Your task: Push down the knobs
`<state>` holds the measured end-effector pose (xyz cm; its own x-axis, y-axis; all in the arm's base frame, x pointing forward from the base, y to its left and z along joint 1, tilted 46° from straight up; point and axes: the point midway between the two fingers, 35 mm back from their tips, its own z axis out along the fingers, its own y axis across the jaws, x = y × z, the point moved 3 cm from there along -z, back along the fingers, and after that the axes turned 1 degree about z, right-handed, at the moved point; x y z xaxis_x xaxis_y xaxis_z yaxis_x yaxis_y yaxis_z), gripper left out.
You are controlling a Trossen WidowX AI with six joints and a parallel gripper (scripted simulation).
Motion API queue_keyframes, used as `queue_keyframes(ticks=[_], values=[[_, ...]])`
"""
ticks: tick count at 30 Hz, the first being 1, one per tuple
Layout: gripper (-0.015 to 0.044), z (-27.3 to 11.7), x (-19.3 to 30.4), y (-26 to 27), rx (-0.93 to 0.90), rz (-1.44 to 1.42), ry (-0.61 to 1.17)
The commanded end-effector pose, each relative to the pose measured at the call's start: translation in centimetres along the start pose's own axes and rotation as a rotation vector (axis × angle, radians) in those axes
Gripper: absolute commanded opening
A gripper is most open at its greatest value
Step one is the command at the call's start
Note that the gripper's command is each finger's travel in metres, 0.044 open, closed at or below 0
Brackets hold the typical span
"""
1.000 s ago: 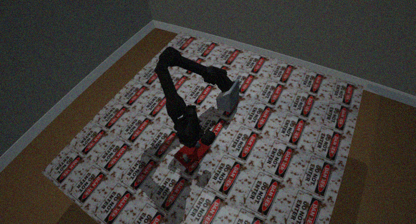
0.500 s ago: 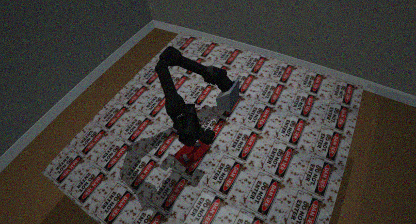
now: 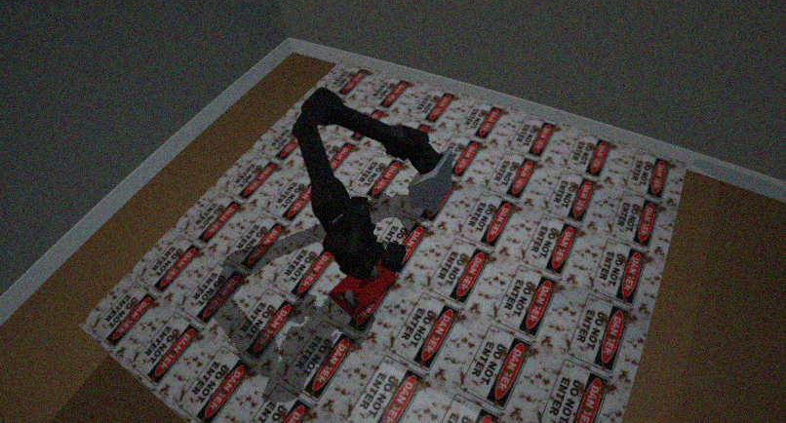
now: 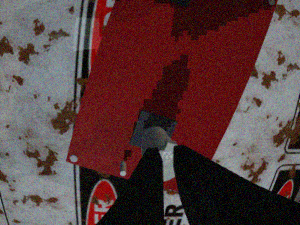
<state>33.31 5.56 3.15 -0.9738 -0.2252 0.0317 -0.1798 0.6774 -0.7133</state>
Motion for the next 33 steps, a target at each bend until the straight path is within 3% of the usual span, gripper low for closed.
queue_keyframes(ticks=[1, 33], values=[[0.0000, -0.2, -0.5, -0.1, 0.005, -0.129, -0.001], [0.0000, -1.7, -3.9, -0.7, -0.007, -1.242, 0.014]])
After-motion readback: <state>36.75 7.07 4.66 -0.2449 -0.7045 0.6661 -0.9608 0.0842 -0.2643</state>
